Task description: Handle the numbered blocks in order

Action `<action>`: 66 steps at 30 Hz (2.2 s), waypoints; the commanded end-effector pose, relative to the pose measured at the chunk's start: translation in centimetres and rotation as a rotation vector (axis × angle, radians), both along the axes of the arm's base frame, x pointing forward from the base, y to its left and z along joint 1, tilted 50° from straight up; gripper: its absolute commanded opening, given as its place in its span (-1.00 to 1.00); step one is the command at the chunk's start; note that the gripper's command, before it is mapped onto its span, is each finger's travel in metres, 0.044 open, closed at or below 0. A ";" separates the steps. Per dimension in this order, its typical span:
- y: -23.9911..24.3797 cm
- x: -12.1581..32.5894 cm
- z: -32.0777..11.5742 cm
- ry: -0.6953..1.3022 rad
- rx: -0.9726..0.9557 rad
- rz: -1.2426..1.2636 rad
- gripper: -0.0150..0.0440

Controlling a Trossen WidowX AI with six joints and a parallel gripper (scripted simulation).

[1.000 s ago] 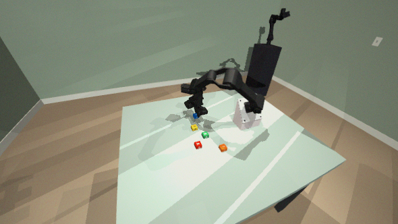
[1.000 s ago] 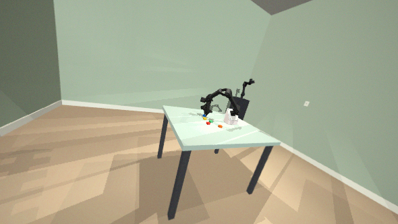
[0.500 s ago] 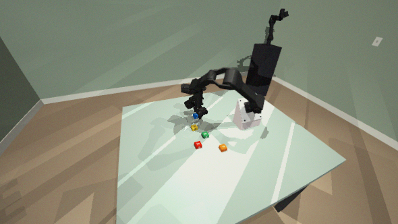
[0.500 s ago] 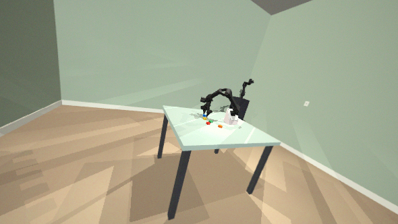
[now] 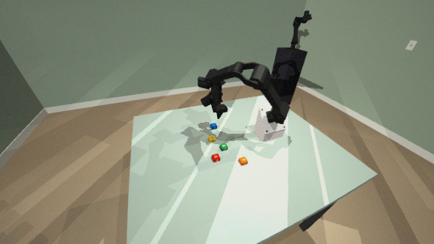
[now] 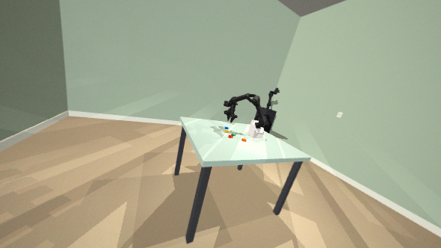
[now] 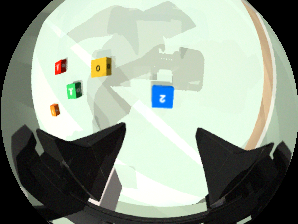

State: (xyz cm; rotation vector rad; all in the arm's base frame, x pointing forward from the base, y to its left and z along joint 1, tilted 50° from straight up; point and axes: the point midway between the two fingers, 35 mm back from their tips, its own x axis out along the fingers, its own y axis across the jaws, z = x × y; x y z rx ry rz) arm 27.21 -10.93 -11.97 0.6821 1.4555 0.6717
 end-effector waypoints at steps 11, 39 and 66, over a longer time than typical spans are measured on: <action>-3.0 0.2 2.6 -0.026 -0.019 -0.006 -0.08; 13.6 2.2 12.6 -0.024 -0.012 -0.007 0.36; 17.8 2.1 9.2 -0.024 -0.006 -0.006 0.86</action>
